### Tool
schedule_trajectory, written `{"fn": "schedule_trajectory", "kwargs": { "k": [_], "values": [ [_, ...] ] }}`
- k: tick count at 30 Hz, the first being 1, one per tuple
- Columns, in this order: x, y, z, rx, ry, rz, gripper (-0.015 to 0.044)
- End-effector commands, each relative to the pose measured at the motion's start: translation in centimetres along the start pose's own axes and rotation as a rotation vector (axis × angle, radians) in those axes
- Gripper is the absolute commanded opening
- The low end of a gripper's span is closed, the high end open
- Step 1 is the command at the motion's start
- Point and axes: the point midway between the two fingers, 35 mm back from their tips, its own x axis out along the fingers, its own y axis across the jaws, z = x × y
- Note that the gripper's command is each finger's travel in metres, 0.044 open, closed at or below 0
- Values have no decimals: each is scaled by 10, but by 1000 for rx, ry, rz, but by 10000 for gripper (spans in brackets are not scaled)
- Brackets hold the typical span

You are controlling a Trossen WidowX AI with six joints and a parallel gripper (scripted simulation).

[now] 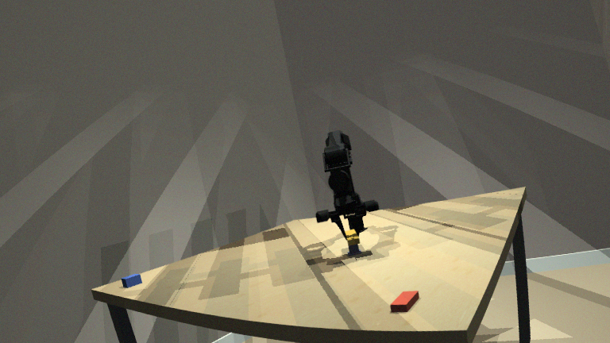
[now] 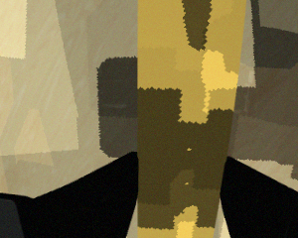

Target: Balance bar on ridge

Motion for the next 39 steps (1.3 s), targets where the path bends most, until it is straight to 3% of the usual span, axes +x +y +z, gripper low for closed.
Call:
{"fn": "schedule_trajectory", "kwargs": {
  "k": [1, 39],
  "values": [
    [1, 0, 0, -1, 0, -1, 0],
    [4, 0, 0, -1, 0, -1, 0]
  ]
}}
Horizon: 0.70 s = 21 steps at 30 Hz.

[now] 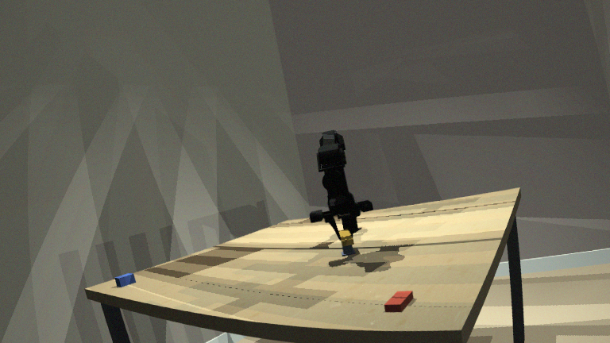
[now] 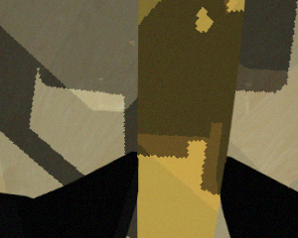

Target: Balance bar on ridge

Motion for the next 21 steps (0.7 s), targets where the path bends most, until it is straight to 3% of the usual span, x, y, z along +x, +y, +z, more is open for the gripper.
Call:
{"fn": "schedule_trajectory", "kwargs": {
  "k": [1, 21],
  "values": [
    [3, 0, 0, 0, 2, 0, 0],
    [1, 0, 0, 0, 2, 0, 0]
  ]
}}
